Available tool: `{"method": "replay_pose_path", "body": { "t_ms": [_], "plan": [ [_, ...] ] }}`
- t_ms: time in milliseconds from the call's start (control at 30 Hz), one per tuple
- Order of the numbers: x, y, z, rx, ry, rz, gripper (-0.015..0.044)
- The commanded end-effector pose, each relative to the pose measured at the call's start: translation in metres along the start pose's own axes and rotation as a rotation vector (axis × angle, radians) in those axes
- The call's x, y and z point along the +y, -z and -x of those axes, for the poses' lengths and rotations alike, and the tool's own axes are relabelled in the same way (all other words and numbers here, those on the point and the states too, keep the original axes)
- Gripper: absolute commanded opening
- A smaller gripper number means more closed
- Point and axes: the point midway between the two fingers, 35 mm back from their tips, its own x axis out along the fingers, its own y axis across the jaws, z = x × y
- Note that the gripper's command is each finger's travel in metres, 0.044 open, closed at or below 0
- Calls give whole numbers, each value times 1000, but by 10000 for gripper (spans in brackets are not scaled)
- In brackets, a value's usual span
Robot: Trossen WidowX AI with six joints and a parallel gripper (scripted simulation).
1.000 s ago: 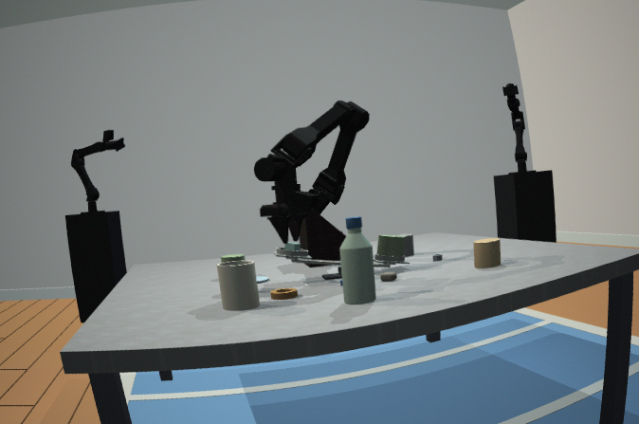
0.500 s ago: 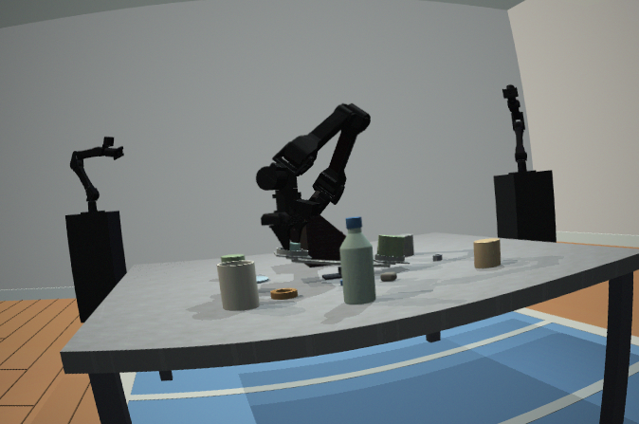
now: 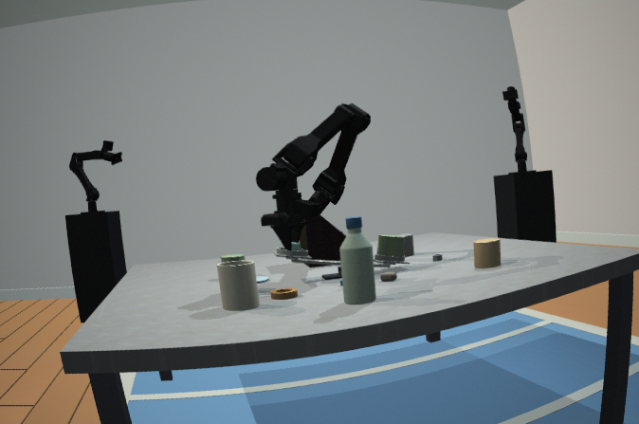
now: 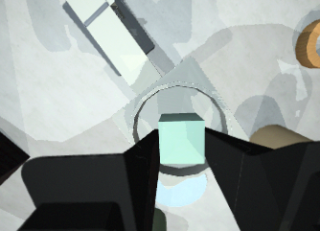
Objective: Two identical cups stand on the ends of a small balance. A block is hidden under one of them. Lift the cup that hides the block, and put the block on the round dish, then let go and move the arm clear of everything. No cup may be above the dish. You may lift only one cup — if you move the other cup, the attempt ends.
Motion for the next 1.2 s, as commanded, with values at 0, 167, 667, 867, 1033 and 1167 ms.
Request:
{"method": "replay_pose_path", "body": {
  "t_ms": [0, 167, 667, 867, 1033, 1167],
  "plan": [
    [-2, -1, 13, -3, 4, -6, 0],
    [-4, 0, 49, 0, 5, -5, 0],
    [-7, 26, 78, 2, 5, -3, 0],
    [-13, 87, 36, 5, 7, -3, 0],
    [-8, 133, -1, 5, 7, -4, 0],
    [-6, 138, -6, 5, 6, -3, 0]
  ]
}}
